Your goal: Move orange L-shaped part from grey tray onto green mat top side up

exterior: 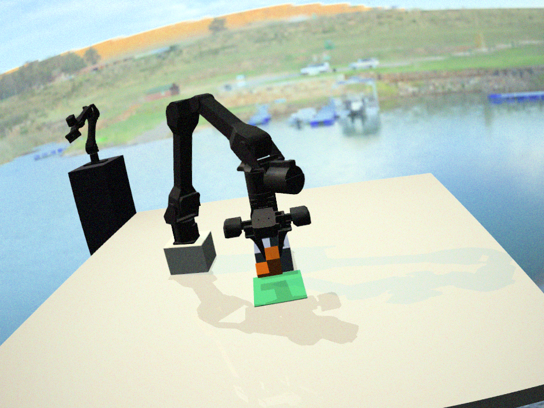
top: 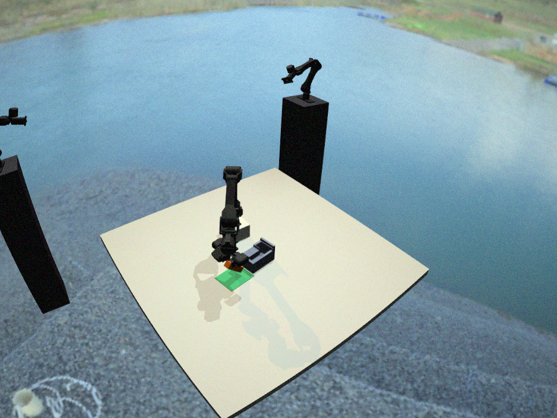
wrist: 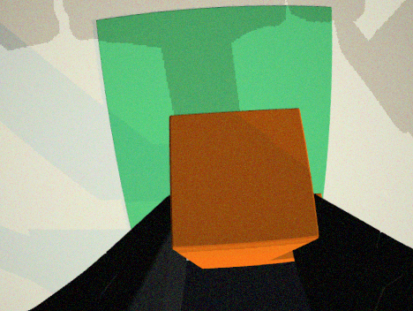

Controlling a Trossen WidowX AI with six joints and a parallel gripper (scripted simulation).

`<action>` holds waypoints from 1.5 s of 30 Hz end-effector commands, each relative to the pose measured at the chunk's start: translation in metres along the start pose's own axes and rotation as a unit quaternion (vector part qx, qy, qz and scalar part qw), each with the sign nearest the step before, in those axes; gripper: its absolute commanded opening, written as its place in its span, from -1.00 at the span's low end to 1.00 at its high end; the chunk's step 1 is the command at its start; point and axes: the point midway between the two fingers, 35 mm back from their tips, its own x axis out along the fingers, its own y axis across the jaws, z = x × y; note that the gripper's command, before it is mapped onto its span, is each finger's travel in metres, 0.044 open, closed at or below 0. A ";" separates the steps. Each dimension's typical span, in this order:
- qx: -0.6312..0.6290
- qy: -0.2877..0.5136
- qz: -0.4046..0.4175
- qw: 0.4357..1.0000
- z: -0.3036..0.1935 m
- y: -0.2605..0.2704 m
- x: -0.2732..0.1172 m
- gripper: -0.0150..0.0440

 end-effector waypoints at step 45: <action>0.001 -0.007 0.006 1.000 0.002 0.003 -0.065 0.86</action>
